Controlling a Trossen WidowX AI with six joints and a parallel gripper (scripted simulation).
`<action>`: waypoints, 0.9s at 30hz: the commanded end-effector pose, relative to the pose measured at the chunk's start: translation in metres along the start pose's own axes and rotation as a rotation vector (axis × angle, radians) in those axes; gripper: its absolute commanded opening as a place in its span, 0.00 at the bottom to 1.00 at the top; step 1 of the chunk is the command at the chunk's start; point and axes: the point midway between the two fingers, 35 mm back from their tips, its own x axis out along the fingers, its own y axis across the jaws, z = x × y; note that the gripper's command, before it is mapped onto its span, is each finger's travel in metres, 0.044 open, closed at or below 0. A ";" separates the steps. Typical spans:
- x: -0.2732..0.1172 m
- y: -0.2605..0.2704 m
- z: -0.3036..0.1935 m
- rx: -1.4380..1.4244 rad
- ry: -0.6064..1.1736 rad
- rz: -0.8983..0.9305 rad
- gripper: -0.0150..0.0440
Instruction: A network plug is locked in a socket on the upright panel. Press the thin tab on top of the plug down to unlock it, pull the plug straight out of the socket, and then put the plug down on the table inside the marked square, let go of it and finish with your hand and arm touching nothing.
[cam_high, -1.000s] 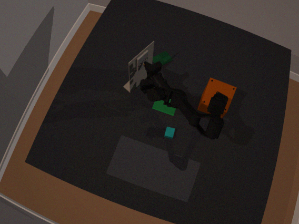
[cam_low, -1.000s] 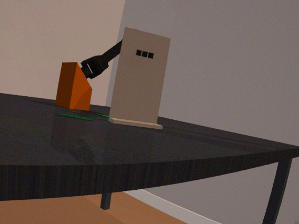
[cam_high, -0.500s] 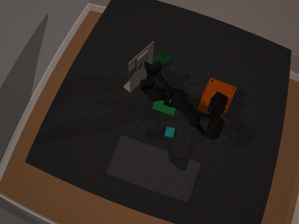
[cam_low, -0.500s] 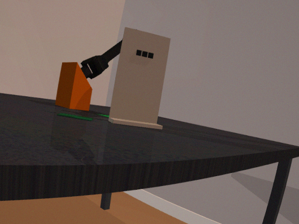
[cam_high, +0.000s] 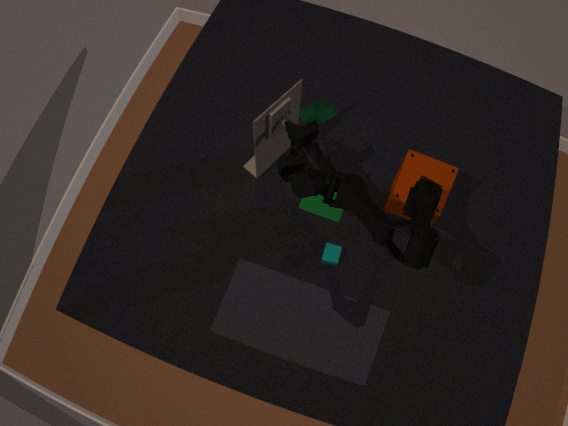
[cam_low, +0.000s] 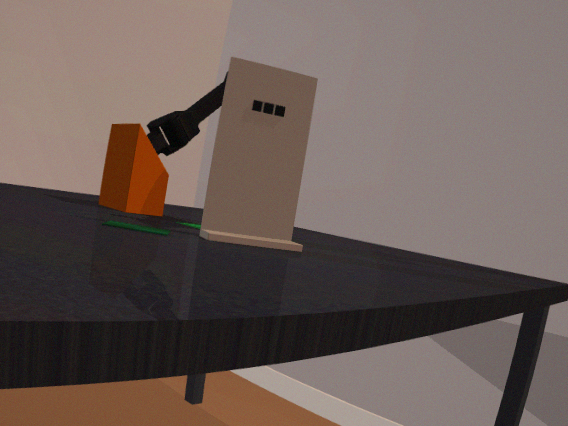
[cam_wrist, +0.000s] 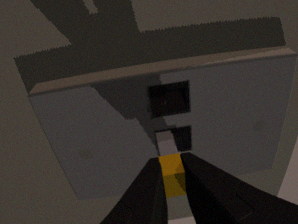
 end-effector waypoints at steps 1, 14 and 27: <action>-0.003 0.000 -0.001 0.001 0.000 0.001 0.25; -0.010 0.000 -0.003 0.001 0.000 0.001 0.25; -0.016 0.000 -0.005 0.001 0.000 0.001 0.25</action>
